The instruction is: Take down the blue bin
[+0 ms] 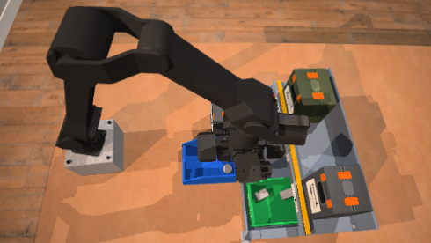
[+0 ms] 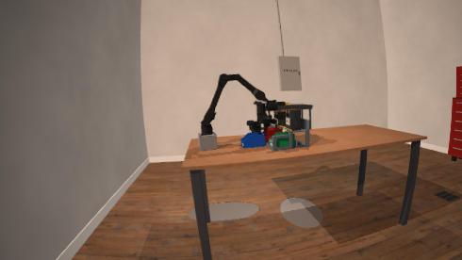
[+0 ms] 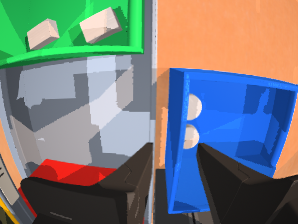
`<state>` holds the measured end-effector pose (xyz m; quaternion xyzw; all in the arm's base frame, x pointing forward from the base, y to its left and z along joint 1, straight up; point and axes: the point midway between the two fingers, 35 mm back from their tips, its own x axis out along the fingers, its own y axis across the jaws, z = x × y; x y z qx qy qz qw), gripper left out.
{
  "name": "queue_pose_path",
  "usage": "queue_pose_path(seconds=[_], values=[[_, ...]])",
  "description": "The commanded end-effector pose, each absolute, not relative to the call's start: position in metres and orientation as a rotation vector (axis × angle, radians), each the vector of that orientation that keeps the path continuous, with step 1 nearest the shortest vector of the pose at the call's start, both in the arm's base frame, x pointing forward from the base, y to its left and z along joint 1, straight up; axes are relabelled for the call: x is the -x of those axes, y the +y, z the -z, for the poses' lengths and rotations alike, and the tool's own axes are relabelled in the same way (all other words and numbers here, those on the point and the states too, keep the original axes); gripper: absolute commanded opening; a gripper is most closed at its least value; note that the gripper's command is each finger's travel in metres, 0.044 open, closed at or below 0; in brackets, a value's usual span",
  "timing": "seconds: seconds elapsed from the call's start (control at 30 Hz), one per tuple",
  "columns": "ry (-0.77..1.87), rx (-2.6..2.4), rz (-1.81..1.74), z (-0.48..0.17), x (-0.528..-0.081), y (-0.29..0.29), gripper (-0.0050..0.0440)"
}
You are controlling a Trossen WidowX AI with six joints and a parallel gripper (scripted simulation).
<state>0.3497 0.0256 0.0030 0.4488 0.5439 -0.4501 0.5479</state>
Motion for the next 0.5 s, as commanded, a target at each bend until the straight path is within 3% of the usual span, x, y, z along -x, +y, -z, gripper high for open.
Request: queue_pose_path(seconds=[0.0, 0.47], values=[[1.270, -1.074, 1.049, -0.0103, -0.3538, 0.0260, 0.0150], [1.270, -1.074, 1.049, -0.0103, -0.3538, 0.0260, 0.0150]])
